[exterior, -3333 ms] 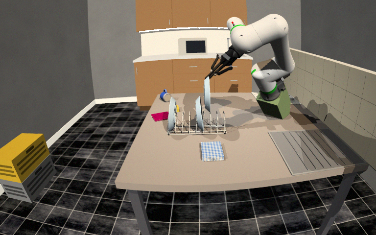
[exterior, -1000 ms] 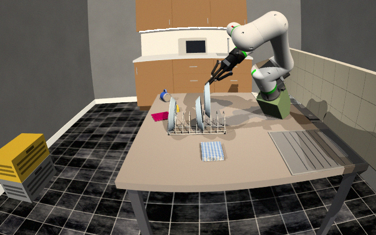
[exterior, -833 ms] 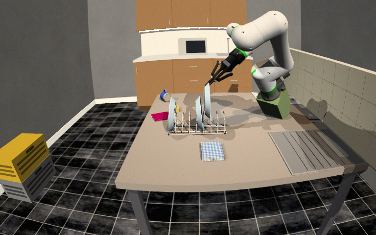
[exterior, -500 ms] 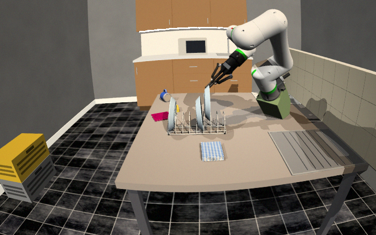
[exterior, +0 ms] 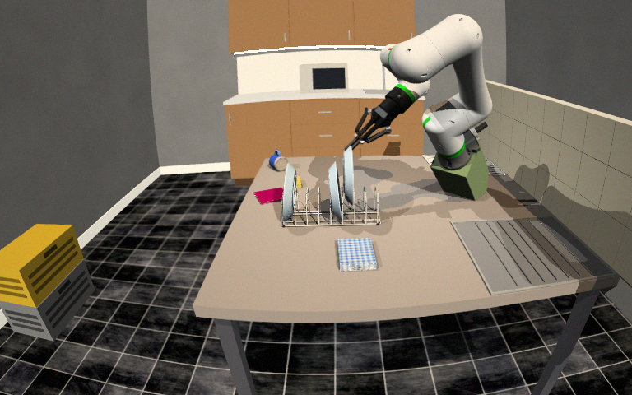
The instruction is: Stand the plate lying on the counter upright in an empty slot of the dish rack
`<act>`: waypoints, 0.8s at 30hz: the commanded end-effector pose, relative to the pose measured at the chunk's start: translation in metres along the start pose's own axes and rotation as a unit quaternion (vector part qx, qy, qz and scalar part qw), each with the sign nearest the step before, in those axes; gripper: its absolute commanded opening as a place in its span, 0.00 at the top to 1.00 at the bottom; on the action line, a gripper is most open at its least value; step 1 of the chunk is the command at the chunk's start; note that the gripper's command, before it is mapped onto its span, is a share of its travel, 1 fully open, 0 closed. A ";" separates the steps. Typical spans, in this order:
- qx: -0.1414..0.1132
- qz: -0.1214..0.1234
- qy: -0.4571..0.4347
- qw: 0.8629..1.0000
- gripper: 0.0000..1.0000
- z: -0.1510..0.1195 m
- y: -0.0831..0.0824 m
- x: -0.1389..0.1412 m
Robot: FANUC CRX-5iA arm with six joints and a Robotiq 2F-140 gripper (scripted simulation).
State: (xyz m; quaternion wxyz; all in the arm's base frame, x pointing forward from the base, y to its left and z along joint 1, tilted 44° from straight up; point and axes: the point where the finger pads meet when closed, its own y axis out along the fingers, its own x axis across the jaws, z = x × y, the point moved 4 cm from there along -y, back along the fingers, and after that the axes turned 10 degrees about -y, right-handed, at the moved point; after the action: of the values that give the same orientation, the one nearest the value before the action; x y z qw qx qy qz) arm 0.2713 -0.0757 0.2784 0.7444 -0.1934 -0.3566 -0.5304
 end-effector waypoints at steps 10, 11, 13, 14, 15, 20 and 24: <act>0.000 0.000 0.000 1.000 0.90 0.000 0.000 0.000; 0.000 0.000 0.000 1.000 0.90 0.000 0.000 0.000; 0.000 0.000 0.000 1.000 0.90 -0.001 0.001 -0.001; 0.000 0.000 0.000 1.000 0.90 -0.001 0.001 -0.001; 0.000 0.000 0.000 1.000 0.90 -0.001 0.002 -0.002; 0.000 0.000 0.000 1.000 0.90 -0.003 0.004 -0.005; 0.000 0.000 0.000 1.000 0.90 -0.005 0.007 -0.008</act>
State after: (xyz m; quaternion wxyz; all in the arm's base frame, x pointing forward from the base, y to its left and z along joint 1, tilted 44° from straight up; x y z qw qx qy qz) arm 0.2768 -0.0716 0.2714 0.7444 -0.1935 -0.3565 -0.5304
